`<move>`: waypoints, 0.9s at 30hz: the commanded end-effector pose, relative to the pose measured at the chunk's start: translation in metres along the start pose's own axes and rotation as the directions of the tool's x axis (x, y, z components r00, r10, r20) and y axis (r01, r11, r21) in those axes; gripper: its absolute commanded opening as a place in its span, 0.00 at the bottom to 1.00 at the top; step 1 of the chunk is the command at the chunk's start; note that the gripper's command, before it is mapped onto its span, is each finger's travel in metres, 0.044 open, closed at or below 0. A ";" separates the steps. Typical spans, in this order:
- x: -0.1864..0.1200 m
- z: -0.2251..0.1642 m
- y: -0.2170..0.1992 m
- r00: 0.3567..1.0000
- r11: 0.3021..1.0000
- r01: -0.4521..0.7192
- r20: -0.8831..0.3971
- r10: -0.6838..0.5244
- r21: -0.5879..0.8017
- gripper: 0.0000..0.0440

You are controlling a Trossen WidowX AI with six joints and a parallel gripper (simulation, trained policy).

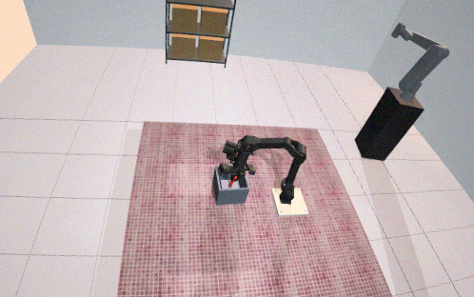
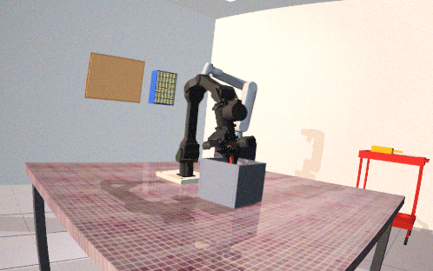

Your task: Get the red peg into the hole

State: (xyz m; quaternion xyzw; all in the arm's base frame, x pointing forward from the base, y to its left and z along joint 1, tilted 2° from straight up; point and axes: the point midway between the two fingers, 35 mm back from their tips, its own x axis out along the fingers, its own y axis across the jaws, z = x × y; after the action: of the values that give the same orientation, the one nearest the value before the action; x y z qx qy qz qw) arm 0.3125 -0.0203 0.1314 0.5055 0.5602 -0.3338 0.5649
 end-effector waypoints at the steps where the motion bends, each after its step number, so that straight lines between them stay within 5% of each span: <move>1: 0.010 0.001 0.000 1.000 1.000 0.007 -0.014 -0.008 -0.015 0.00; 11: 0.037 0.004 0.001 0.999 0.998 0.029 -0.031 -0.031 -0.060 0.00; 22: 0.054 0.006 -0.007 0.996 0.992 0.074 -0.034 -0.078 -0.101 0.31; 27: 0.048 0.009 -0.006 0.994 0.993 0.082 -0.063 -0.088 -0.089 0.32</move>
State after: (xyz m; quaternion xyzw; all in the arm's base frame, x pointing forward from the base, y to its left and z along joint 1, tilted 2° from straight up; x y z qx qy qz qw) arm 0.3162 -0.0177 0.0987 0.4701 0.5957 -0.3167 0.5691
